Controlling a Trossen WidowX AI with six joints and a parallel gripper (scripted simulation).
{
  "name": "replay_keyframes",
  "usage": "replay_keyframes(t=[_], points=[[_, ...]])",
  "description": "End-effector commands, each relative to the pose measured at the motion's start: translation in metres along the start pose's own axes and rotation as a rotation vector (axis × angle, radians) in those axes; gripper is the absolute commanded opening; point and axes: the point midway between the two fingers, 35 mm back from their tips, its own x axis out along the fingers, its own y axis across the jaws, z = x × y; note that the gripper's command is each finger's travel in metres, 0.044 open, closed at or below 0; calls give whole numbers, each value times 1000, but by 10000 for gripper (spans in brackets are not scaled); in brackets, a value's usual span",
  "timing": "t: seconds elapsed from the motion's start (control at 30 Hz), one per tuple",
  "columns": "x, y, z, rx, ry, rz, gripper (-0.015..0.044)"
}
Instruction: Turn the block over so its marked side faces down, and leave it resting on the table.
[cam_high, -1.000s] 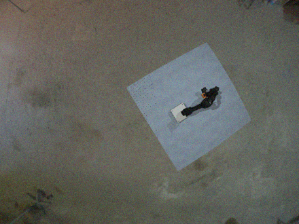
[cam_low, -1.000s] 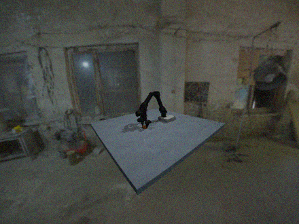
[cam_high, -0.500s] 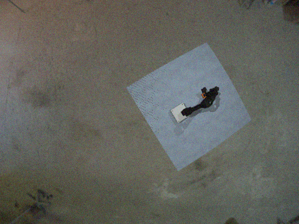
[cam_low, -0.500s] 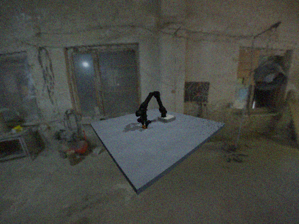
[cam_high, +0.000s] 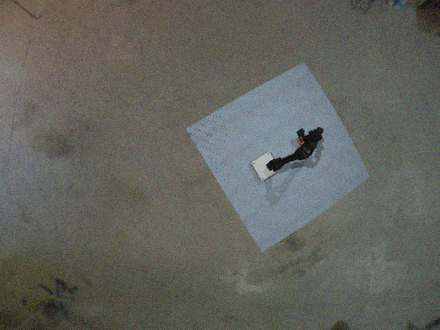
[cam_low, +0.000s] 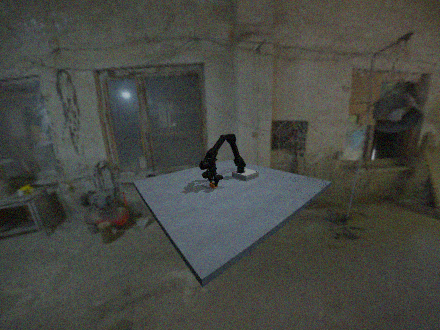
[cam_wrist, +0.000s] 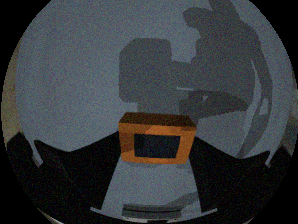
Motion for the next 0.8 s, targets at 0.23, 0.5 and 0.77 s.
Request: replay_keyframes(t=[0.23, 0.5, 0.77], points=[[-8, 1, 6, 1, -90, 1, 0], [-3, 1, 8, -2, -218, -1, 0], [0, 2, 7, -2, -344, -2, 0]])
